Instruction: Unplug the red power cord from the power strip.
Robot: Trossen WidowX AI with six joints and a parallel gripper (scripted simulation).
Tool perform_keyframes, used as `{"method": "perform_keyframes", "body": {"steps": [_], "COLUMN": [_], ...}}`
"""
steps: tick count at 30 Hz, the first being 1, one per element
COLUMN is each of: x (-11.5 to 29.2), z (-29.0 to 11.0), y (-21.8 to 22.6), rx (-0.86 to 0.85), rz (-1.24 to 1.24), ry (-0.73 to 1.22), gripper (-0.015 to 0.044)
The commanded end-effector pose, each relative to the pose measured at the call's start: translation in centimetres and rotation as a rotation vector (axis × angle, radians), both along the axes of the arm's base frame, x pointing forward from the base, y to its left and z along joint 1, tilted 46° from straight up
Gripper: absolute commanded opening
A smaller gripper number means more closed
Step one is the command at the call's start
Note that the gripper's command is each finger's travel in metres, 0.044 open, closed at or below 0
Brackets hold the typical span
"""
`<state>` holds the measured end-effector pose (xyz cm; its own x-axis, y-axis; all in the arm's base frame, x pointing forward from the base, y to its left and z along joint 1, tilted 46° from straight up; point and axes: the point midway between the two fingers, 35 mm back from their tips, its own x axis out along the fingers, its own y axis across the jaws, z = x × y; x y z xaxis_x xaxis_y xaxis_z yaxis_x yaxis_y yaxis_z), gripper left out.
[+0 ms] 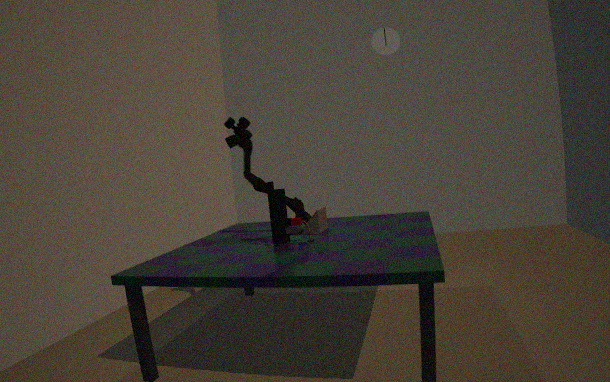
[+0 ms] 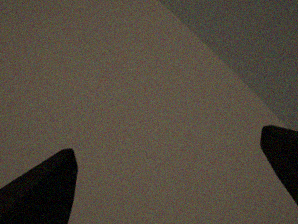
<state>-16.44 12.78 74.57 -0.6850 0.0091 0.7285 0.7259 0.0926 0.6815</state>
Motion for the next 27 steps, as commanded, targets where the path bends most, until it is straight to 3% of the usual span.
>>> {"method": "perform_keyframes", "body": {"steps": [1,9,20,27], "x": [0.0,0.7,3.4,7.0], "z": [0.0,-1.4,-4.8,-10.6], "y": [0.1,5.8,15.2,23.8], "rx": [0.0,-0.034,-0.162,-0.246], "rz": [-0.005,-0.223,-0.556,-0.888], "ry": [0.0,-0.013,-0.055,-0.222], "gripper": [0.0374,0.0164,0.016,0.016]}}
